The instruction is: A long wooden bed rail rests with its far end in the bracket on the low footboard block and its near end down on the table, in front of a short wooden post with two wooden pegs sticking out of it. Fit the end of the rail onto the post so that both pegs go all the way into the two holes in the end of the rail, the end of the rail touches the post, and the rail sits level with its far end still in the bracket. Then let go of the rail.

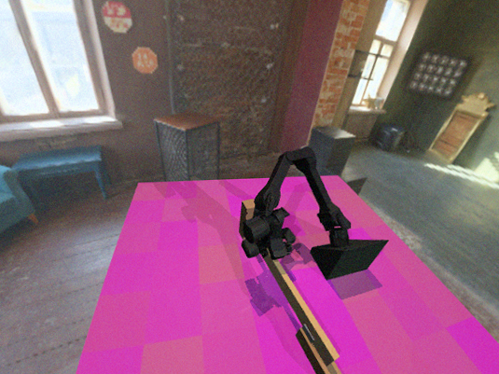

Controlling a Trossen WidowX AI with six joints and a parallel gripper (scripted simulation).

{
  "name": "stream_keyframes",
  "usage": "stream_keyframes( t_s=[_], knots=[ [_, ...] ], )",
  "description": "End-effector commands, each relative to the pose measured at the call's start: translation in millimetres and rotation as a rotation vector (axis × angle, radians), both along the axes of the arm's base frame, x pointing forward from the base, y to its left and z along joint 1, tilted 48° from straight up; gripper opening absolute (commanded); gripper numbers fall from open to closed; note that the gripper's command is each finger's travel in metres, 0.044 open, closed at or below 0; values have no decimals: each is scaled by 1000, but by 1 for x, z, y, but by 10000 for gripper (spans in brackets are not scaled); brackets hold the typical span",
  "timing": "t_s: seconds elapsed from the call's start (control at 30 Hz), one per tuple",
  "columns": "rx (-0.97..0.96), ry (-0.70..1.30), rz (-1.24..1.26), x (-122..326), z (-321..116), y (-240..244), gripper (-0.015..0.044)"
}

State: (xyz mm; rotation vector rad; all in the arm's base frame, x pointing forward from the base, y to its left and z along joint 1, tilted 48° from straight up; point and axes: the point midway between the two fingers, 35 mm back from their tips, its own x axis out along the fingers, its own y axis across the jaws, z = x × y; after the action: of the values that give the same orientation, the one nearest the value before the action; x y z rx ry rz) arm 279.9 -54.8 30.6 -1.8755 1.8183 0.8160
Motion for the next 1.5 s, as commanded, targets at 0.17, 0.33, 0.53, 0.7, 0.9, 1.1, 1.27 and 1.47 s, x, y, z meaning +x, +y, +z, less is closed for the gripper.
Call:
stream_keyframes(
  t_s=[0.17,0.33,0.53,0.7,0.9,1.1,1.27,1.47],
  knots=[
    [18,-10,5,3,5,8,0],
    [19,-10,5,3,6,10,0],
    [19,-10,5,3,6,9,0],
    [18,-10,5,3,4,7,0],
    [18,-10,5,2,4,7,0],
    [18,-10,5,1,4,7,0],
    [18,-10,5,1,4,7,0],
    [18,-10,5,0,4,7,0]
  ],
)
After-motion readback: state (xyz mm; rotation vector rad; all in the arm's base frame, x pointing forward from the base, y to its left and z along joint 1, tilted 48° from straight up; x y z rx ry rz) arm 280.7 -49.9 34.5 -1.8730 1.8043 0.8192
